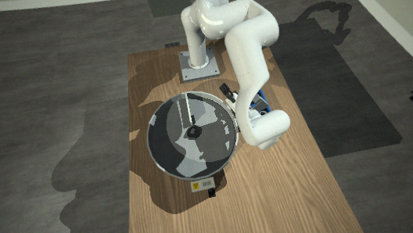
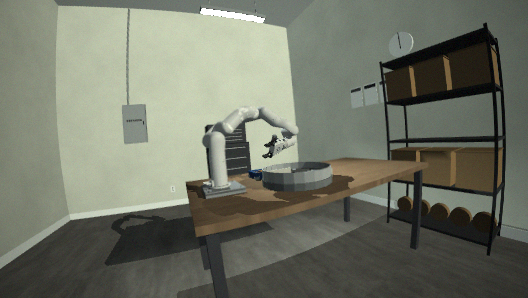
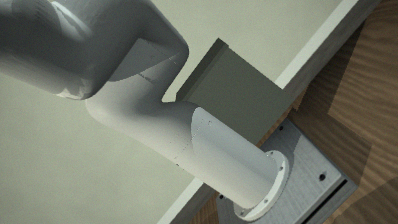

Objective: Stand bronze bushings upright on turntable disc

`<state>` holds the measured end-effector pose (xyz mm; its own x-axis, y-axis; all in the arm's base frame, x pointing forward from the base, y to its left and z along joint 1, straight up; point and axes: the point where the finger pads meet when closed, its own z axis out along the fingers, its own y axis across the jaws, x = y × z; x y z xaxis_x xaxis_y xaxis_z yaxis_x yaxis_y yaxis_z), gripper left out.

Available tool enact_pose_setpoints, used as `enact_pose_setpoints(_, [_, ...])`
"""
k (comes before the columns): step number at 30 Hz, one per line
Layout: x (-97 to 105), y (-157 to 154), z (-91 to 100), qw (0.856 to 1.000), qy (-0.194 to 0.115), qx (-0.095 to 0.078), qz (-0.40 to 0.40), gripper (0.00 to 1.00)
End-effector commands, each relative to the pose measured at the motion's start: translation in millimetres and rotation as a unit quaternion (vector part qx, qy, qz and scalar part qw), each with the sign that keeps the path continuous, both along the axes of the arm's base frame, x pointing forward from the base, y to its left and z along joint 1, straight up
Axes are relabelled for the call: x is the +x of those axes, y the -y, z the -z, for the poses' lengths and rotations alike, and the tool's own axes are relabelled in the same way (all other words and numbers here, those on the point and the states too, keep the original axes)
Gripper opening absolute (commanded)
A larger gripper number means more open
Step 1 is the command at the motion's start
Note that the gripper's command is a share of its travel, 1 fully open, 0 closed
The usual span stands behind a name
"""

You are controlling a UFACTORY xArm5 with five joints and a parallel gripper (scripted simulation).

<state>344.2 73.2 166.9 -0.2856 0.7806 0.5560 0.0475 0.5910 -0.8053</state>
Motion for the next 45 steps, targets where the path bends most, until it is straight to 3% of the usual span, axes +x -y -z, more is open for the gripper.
enact_pose_setpoints(1, [1, 0, -1.0, 1.0, 0.002, 0.0, 0.0, 1.0])
enact_pose_setpoints(20, [1, 2, -1.3, 1.0, 0.009, -0.003, 0.004, 1.0])
enact_pose_setpoints(23, [4, 15, -2.7, 0.998, 0.049, -0.02, 0.029, 1.0])
enact_pose_setpoints(26, [7, 41, -5.8, 0.986, 0.132, -0.061, 0.086, 1.0])
enact_pose_setpoints(27, [7, 41, -5.8, 0.986, 0.132, -0.061, 0.086, 1.0])
enact_pose_setpoints(28, [9, 53, -7.2, 0.976, 0.166, -0.08, 0.113, 1.0])
enact_pose_setpoints(29, [9, 53, -7.2, 0.976, 0.166, -0.08, 0.113, 1.0])
enact_pose_setpoints(30, [10, 66, -8.9, 0.964, 0.201, -0.1, 0.143, 1.0])
enact_pose_setpoints(31, [10, 66, -8.9, 0.963, 0.203, -0.101, 0.144, 1.0])
enact_pose_setpoints(32, [10, 80, -10.9, 0.95, 0.233, -0.12, 0.172, 1.0])
enact_pose_setpoints(34, [10, 80, -10.9, 0.95, 0.233, -0.12, 0.172, 1.0])
enact_pose_setpoints(35, [10, 95, -13.0, 0.924, 0.279, -0.149, 0.215, 1.0])
enact_pose_setpoints(37, [10, 95, -13.0, 0.924, 0.279, -0.149, 0.216, 1.0])
enact_pose_setpoints(38, [9, 110, -15.4, 0.899, 0.313, -0.174, 0.252, 1.0])
enact_pose_setpoints(39, [9, 110, -15.4, 0.897, 0.316, -0.175, 0.254, 1.0])
enact_pose_setpoints(41, [8, 125, -17.9, 0.866, 0.35, -0.201, 0.294, 1.0])
enact_pose_setpoints(42, [8, 125, -17.9, 0.866, 0.35, -0.201, 0.294, 1.0])
enact_pose_setpoints(43, [6, 141, -20.6, 0.838, 0.375, -0.222, 0.327, 1.0])
enact_pose_setpoints(45, [6, 141, -20.6, 0.832, 0.382, -0.226, 0.334, 1.0])
